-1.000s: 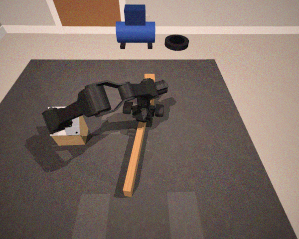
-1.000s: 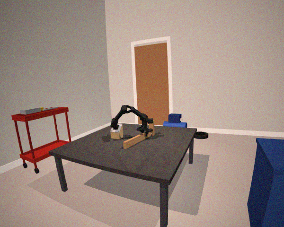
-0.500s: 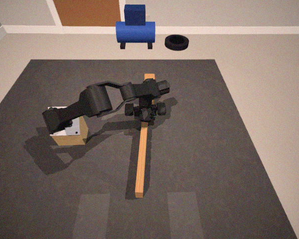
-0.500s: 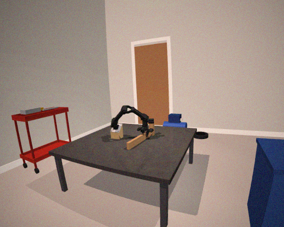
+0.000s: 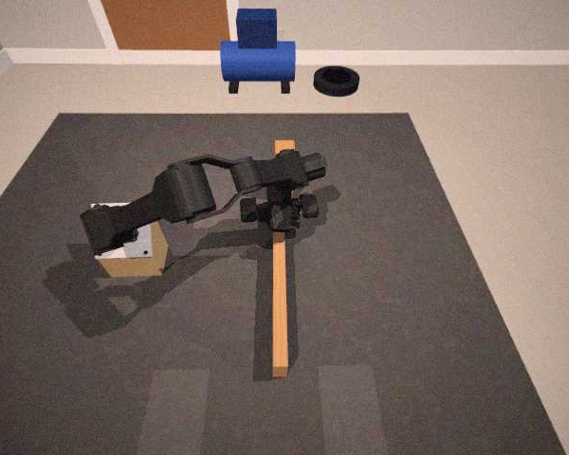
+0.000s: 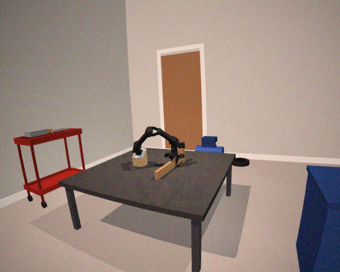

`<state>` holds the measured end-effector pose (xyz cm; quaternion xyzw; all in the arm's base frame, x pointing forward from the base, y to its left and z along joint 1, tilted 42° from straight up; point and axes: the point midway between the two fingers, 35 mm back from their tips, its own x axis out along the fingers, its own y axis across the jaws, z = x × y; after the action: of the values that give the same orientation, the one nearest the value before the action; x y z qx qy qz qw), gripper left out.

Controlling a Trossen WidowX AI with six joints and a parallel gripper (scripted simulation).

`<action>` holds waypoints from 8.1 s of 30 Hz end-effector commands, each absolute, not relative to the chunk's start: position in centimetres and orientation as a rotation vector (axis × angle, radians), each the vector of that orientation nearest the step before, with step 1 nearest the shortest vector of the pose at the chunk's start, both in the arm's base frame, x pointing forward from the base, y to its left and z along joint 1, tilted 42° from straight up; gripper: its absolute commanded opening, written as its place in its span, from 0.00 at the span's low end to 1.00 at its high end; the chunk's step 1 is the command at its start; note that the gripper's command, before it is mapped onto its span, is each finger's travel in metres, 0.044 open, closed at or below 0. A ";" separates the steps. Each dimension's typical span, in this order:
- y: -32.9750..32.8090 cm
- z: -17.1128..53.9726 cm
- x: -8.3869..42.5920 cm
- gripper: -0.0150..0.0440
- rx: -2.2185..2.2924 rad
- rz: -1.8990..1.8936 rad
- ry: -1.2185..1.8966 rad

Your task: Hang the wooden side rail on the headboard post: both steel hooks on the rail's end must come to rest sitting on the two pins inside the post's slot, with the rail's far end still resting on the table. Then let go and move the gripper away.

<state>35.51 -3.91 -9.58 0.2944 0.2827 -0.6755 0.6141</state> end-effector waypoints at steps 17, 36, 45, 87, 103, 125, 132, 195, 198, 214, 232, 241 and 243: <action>-4.2 -9.4 37.0 0.25 0.678 -1.542 0.646; -4.3 -9.4 37.8 0.25 0.678 -1.541 0.646; -4.1 -9.5 37.3 0.25 0.679 -1.556 0.654; -3.7 -9.1 37.3 0.25 0.678 -1.541 0.647; -3.5 -8.9 37.3 0.25 0.678 -1.541 0.647; -3.3 -8.6 37.4 0.25 0.678 -1.541 0.647; -3.2 -8.5 37.4 0.25 0.678 -1.541 0.647; -2.5 -7.8 37.4 0.25 0.679 -1.541 0.647; -2.5 -7.7 37.4 0.25 0.679 -1.541 0.647; -2.3 -7.5 37.4 0.25 0.679 -1.541 0.647; -2.2 -7.6 37.6 0.25 0.679 -1.541 0.647; -2.2 -7.8 37.7 0.25 0.679 -1.541 0.647; -2.2 -7.8 37.7 0.25 0.679 -1.541 0.647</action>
<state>37.38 -2.80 -7.91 0.2968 0.2789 -0.6769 0.6132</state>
